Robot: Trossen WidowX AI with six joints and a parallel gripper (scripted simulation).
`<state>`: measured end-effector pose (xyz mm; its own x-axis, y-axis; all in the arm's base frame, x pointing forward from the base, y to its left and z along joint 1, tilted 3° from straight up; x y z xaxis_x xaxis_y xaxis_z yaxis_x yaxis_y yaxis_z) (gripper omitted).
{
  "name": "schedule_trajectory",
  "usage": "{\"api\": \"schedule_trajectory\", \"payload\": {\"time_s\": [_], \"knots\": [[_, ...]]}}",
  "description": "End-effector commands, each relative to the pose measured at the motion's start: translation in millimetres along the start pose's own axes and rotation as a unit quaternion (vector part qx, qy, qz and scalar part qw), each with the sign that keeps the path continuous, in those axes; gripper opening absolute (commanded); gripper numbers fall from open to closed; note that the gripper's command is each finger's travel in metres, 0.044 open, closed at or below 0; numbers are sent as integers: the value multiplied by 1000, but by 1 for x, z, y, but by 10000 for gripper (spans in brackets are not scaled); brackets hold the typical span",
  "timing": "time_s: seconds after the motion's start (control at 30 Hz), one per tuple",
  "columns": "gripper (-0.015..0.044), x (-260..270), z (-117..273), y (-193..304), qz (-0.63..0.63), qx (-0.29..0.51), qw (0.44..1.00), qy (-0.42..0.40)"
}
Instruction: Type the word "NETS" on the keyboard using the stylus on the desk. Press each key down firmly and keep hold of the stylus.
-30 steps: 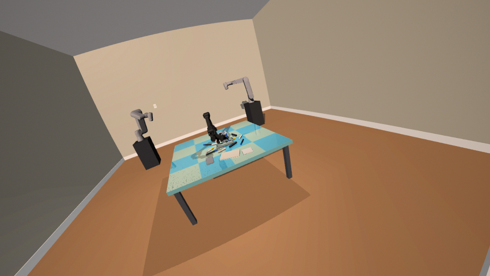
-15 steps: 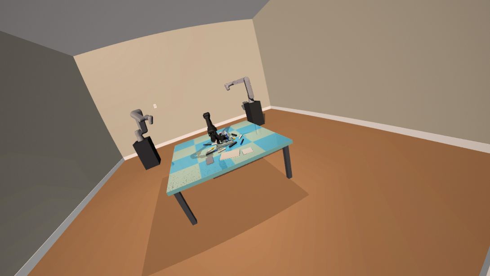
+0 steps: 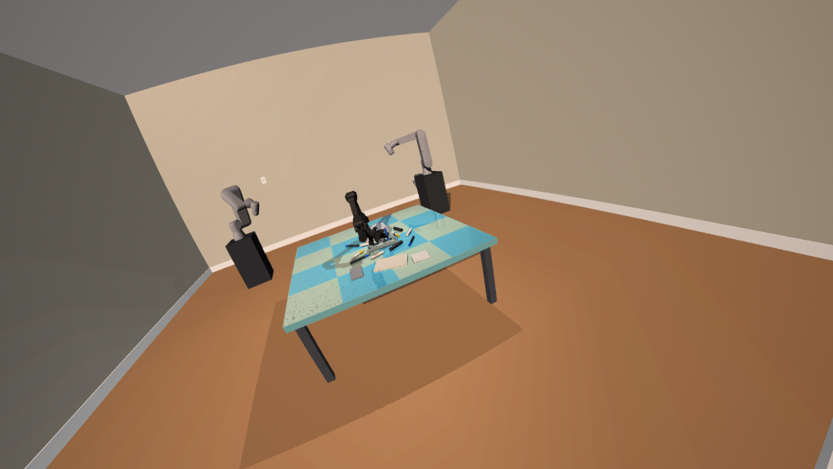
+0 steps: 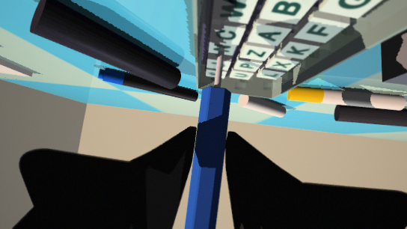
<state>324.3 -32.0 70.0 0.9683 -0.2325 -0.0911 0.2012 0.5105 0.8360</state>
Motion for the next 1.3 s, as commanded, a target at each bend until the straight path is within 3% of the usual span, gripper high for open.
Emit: {"api": "schedule_trajectory", "payload": {"time_s": [0.0, 0.73, 0.9, 0.97, 1.27], "knots": [[81, -1, -1, -1, -1, 1, 1000, 1], [84, -5, 17, 29, 2, 0, 1000, 1], [51, -5, 17, 29, 2, 0, 1000, 1], [0, -6, 19, 27, 1, -1, 1000, 0], [0, -21, 55, 6, -2, -8, 1000, 0]]}}
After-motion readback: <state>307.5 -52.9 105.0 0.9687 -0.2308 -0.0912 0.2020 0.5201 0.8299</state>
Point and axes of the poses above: the point midway between the two fingers, 35 mm back from their tips, its own z axis back along the fingers, its own x axis across the jaws, y = z × x, the point moved 9 cm from there along z, back along the fingers, and after that the axes turned 8 degrees about -z, right-handed, at the moved point
